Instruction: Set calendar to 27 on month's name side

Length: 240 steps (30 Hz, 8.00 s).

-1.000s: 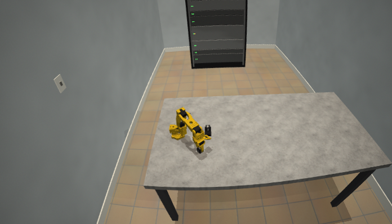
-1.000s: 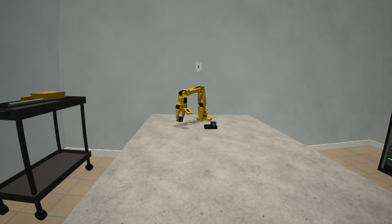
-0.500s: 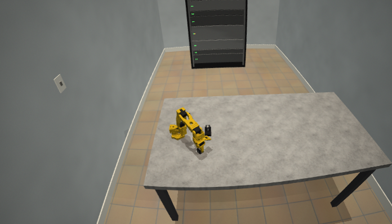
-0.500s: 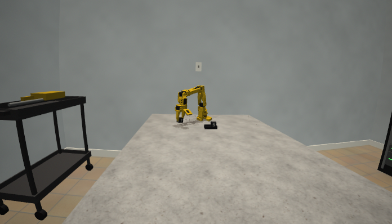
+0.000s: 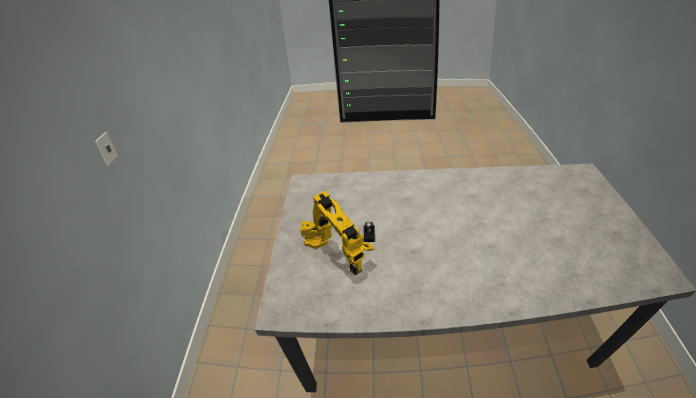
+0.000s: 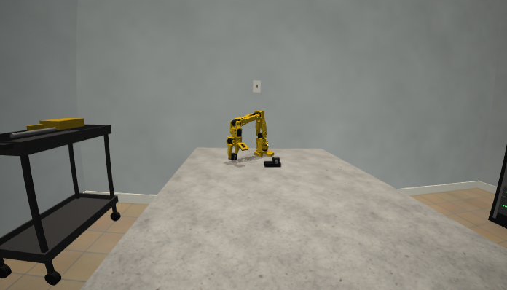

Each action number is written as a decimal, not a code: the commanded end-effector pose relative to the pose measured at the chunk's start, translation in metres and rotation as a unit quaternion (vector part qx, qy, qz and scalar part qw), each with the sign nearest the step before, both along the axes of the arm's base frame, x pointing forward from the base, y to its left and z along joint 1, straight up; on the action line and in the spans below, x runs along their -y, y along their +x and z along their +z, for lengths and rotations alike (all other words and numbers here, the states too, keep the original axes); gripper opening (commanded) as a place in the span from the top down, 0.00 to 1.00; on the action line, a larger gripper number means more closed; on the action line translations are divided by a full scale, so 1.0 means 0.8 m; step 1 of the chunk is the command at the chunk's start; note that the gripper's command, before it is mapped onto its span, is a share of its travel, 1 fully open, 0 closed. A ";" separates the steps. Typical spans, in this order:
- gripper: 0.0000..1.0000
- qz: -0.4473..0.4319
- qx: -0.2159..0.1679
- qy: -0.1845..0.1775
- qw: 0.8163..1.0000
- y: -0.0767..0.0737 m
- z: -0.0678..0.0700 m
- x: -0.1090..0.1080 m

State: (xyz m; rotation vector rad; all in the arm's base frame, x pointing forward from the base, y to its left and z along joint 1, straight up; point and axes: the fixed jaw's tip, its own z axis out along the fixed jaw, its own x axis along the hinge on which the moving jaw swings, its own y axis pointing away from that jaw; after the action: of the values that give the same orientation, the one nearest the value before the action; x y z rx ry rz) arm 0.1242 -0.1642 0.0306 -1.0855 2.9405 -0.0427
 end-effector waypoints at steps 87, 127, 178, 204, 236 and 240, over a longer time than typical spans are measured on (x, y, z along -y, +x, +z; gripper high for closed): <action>0.74 -0.005 0.010 -0.012 1.000 0.002 -0.013 0.005; 0.64 -0.005 0.010 -0.012 1.000 0.001 0.046 0.005; 0.65 -0.005 0.128 -0.168 0.977 0.000 0.151 0.004; 0.65 -0.039 0.168 -0.201 0.964 -0.001 0.173 -0.001; 0.65 -0.426 0.251 -0.096 0.864 0.027 0.171 -0.001; 0.65 -0.471 0.258 -0.081 0.840 0.030 0.170 0.000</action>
State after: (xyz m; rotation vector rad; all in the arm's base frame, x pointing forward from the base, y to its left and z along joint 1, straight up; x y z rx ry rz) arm 0.1426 -0.1617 0.1563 0.3482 2.7145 -0.4768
